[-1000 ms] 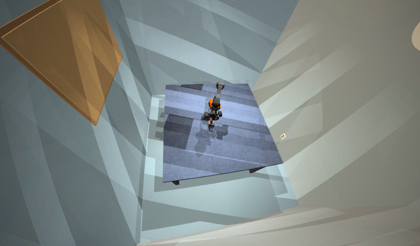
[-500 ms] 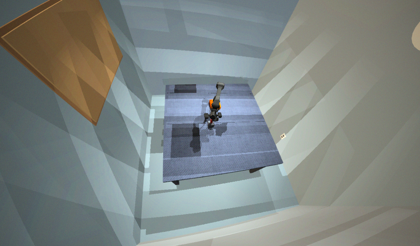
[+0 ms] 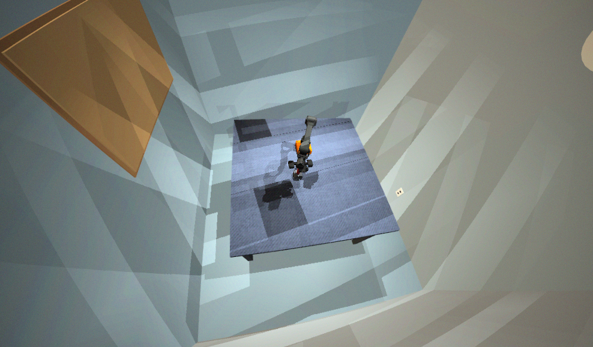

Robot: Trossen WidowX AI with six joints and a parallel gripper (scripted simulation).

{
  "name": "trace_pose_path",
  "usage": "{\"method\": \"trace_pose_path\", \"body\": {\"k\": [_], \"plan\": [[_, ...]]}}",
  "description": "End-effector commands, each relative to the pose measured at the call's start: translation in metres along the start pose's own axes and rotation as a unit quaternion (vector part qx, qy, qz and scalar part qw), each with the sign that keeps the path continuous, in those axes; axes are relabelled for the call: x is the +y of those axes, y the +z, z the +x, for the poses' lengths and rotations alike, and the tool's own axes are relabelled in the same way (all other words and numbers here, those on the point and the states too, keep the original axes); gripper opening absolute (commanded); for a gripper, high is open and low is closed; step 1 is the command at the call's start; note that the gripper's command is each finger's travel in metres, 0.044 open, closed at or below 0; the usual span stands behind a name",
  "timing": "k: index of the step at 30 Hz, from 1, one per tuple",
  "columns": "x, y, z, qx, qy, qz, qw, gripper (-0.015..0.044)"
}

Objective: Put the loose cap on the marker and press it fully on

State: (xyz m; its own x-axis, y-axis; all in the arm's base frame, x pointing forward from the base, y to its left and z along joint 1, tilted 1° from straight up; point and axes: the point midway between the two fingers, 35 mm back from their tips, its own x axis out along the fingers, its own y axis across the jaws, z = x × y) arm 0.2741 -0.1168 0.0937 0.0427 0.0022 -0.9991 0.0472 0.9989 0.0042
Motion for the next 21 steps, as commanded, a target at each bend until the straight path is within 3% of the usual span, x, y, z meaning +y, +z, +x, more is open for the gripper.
{"method": "trace_pose_path", "body": {"k": [1, 4, 10, 14, 21], "plan": [[0.0, 0.0, -0.001, 0.0, 0.0, 0.0, 1.0, 0.0], [-0.001, 0.001, -0.009, 0.0, 0.0, 0.0, 1.0, 0.0], [-0.001, 0.002, -0.082, 0.0, 0.0, 0.0, 1.0, 0.0], [0.0, 0.001, -0.09, 0.0, 0.0, 0.0, 1.0, 0.0], [0.0, 0.001, -0.09, 0.0, 0.0, 0.0, 1.0, 0.0184]]}}
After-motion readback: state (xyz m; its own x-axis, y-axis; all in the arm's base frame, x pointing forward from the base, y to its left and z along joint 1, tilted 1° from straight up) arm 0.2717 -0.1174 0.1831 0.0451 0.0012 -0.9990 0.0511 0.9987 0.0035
